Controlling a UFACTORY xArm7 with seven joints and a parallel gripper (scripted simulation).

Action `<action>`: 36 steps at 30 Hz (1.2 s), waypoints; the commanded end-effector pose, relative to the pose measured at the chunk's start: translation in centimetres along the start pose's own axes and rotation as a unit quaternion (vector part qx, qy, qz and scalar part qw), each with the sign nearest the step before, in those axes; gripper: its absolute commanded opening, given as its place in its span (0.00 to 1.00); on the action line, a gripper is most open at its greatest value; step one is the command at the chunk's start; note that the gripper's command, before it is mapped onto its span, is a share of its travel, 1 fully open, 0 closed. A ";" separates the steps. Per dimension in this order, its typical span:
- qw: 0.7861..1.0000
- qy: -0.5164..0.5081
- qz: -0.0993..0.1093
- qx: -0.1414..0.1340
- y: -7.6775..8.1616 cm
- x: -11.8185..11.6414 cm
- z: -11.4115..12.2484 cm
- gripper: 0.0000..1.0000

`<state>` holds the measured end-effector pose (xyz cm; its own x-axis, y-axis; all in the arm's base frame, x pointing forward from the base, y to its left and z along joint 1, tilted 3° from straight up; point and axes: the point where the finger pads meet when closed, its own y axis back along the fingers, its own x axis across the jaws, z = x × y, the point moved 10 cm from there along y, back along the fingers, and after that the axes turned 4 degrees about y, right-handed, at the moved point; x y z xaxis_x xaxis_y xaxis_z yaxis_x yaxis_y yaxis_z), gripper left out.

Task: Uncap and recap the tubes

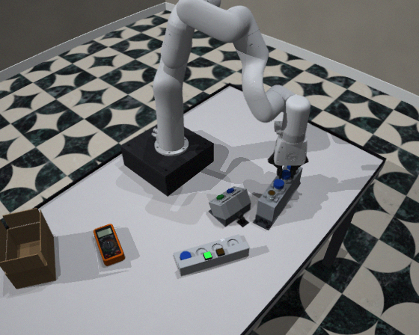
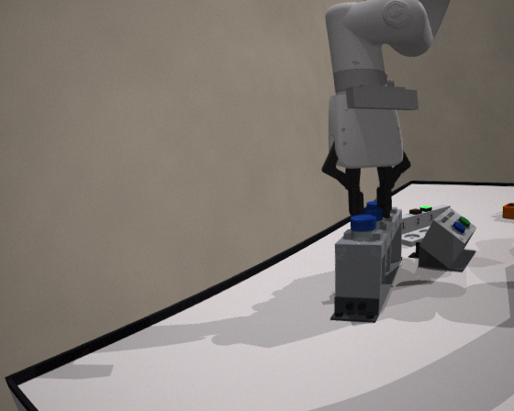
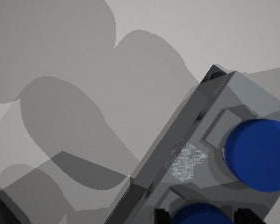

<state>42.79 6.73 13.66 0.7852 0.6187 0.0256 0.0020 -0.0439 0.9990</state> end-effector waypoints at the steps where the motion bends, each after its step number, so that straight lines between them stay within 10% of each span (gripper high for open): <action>1: 1.000 0.000 0.002 -0.001 0.1 0.1 0.0 0.00; 17: 0.980 -0.198 0.002 0.000 0.1 0.1 0.0 0.00; 36: 0.826 -0.564 0.002 0.001 0.0 0.1 0.0 0.00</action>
<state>42.75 6.54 13.54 0.9142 -0.4044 -0.0270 -0.0004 -0.0675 0.9977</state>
